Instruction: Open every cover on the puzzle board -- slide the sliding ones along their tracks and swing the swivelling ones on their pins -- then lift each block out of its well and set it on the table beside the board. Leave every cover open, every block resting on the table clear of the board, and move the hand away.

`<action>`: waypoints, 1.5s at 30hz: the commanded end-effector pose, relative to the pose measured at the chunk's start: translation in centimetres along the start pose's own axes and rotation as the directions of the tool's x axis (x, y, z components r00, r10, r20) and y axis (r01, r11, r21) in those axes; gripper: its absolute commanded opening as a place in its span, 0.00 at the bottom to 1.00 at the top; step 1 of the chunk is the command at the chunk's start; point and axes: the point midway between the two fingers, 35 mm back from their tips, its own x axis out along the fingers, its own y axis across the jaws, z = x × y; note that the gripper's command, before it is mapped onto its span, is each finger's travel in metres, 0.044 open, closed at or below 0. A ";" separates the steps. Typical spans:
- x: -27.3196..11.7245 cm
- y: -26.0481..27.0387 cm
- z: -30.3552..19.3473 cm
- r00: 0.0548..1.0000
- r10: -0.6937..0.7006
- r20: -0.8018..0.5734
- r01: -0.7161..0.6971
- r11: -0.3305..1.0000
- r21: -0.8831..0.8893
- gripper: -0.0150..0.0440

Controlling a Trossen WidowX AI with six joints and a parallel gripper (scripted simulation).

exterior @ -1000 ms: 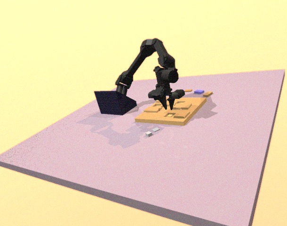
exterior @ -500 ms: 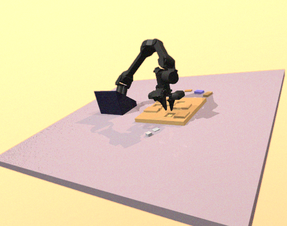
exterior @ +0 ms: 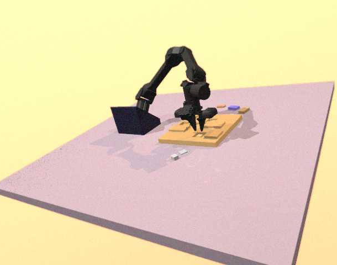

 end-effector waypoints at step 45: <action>2.5 0.0 0.0 1.000 -0.001 -0.001 0.001 1.000 0.000 0.39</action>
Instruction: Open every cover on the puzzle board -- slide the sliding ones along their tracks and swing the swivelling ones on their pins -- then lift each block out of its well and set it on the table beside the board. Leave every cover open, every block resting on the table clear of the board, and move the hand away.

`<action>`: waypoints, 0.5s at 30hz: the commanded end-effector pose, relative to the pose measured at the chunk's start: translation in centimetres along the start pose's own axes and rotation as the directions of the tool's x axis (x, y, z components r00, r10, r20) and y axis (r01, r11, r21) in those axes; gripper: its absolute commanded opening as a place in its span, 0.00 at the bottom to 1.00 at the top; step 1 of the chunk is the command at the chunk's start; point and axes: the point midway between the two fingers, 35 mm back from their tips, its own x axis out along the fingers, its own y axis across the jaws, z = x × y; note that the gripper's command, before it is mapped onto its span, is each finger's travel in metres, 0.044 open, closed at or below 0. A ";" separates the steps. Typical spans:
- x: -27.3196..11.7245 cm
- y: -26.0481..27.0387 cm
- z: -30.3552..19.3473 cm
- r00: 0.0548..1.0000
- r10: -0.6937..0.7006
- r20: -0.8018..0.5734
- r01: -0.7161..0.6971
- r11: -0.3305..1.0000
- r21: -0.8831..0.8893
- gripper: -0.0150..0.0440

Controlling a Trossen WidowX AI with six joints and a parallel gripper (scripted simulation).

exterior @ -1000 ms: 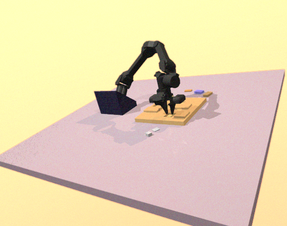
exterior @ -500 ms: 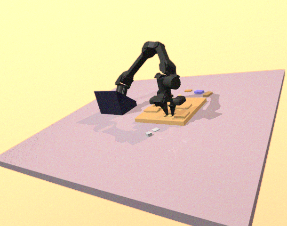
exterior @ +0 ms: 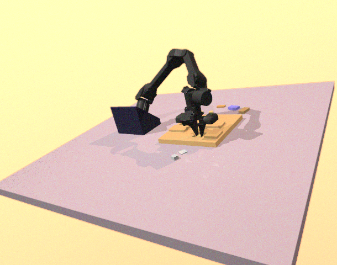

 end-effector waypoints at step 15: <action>-1.5 0.0 0.1 1.000 0.001 0.000 -0.001 1.000 0.001 0.39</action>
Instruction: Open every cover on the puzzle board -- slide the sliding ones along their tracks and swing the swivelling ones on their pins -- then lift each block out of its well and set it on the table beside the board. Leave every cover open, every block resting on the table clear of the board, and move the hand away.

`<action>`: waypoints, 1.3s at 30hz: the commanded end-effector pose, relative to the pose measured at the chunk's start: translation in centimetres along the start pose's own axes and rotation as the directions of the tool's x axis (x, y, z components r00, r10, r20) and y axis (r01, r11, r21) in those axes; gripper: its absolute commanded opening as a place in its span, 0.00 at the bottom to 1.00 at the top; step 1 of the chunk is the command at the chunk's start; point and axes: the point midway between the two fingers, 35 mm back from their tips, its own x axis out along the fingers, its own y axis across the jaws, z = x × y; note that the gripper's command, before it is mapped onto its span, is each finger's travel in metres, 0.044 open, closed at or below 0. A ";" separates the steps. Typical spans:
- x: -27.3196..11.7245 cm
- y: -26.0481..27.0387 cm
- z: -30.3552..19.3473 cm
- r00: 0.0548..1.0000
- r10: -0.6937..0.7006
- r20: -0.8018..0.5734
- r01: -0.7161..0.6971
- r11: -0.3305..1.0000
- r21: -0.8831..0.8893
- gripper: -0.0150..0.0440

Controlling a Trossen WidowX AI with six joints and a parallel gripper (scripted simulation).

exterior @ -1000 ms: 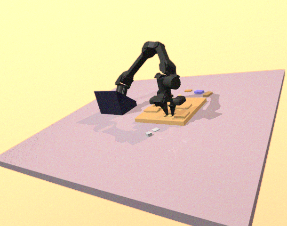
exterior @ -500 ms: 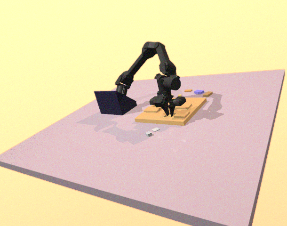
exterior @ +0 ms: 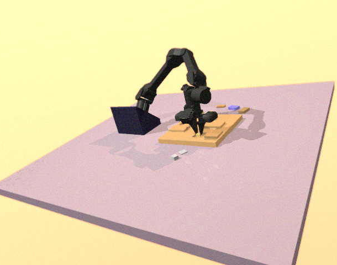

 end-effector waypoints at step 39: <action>-7.4 -0.1 0.1 1.000 0.005 0.005 -0.005 1.000 -0.001 0.39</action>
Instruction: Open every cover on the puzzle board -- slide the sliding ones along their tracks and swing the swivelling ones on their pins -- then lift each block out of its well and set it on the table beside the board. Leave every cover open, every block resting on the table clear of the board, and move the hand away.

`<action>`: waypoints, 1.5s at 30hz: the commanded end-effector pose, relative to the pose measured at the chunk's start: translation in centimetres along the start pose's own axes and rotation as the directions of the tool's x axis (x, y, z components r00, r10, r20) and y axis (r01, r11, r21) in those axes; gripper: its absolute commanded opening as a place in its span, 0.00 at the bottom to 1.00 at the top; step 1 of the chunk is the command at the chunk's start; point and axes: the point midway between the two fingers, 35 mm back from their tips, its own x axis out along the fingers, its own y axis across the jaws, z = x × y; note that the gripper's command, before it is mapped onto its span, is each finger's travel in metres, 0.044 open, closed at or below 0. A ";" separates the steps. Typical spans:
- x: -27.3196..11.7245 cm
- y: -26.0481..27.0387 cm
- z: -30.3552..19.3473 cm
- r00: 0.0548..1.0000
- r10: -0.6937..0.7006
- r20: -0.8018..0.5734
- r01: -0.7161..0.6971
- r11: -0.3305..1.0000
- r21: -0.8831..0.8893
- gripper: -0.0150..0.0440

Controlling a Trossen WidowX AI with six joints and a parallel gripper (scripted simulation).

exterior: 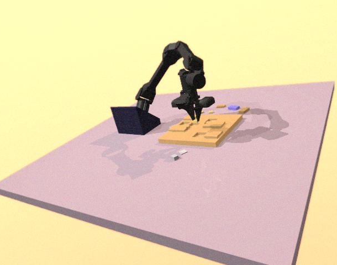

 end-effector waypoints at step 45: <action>-2.4 -7.8 12.8 1.000 0.000 0.017 0.000 1.000 -0.001 0.39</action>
